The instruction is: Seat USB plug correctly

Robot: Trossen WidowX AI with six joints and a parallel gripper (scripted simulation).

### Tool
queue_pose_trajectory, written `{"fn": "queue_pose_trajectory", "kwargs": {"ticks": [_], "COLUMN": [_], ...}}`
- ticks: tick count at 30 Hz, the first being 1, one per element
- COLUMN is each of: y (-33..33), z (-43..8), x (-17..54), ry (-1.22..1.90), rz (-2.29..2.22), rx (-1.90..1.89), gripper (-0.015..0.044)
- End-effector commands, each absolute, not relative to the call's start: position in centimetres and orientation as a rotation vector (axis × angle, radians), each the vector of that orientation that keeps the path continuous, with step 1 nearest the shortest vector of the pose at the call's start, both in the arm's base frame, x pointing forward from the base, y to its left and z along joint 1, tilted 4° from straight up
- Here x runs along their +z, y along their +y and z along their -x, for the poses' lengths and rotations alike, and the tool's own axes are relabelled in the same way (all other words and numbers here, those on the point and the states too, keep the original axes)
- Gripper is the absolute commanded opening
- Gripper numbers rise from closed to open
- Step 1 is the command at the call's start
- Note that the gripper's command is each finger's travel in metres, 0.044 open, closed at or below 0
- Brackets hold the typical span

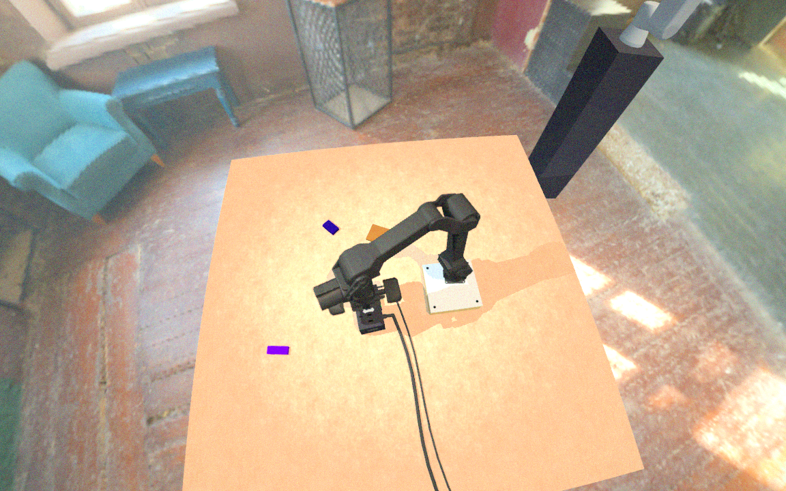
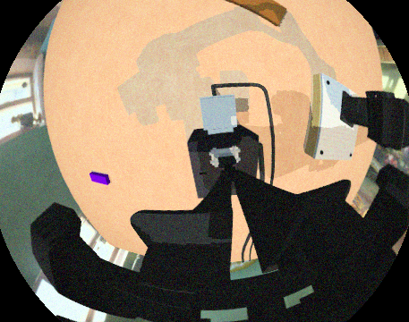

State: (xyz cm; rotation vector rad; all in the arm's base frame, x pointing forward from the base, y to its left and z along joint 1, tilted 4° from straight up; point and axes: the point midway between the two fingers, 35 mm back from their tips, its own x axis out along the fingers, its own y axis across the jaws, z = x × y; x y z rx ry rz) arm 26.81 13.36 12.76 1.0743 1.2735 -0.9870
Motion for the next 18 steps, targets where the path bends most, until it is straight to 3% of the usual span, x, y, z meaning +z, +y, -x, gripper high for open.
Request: {"fn": "queue_pose_trajectory", "kwargs": {"ticks": [1,18], "y": [13.43,13.42], "z": [-26.81,-26.83], "x": [12.68,12.48], "ry": [1.279,1.279], "rz": [-1.074,-1.074], "rx": [-0.983,-0.983], "gripper": [0.0000,0.0000]}}
